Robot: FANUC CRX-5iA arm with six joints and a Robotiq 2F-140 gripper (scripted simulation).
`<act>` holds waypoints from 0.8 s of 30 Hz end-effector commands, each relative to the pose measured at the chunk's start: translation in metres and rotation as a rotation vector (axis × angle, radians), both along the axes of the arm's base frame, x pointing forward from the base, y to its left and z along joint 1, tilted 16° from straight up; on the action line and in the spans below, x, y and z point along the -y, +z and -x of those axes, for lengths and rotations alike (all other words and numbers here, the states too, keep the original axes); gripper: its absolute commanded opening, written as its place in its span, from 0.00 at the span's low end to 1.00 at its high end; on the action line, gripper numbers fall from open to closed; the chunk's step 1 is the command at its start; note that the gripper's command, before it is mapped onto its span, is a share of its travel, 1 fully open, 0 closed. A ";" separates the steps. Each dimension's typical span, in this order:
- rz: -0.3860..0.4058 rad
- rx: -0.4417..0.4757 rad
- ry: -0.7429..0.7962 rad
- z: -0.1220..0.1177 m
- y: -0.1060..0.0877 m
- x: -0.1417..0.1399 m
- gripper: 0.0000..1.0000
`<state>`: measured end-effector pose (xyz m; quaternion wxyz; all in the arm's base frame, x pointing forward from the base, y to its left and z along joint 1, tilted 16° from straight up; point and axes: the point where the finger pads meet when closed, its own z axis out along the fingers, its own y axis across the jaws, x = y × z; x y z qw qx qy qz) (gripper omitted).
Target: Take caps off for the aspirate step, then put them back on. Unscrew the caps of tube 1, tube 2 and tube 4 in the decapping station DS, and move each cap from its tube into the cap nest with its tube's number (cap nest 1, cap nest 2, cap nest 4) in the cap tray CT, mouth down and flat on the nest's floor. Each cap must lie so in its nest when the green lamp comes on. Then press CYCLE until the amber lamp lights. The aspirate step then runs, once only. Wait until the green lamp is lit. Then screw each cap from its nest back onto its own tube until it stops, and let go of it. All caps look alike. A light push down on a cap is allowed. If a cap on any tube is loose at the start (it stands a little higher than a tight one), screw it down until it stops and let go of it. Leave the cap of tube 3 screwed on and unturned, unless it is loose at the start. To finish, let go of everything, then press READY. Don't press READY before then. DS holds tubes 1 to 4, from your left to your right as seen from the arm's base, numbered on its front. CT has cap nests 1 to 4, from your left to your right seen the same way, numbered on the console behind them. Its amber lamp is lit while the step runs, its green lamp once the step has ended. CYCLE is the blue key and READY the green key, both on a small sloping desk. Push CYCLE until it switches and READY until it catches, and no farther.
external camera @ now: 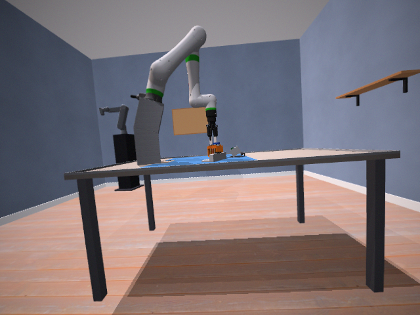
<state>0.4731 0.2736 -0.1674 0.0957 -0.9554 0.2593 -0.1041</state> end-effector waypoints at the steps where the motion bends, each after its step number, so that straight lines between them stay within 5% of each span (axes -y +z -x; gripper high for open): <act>1: 0.001 -0.002 0.000 0.000 0.000 0.000 0.35; 3: 0.001 -0.002 0.000 0.000 0.000 0.000 0.35; 7: -0.078 -0.042 -0.303 0.000 0.000 0.000 0.35; 11: -0.099 -0.053 -0.385 0.000 0.000 0.000 0.35; 13: -0.144 -0.076 -0.560 0.000 0.000 0.000 0.35; 24: -0.259 -0.136 -1.006 0.000 0.000 0.000 0.35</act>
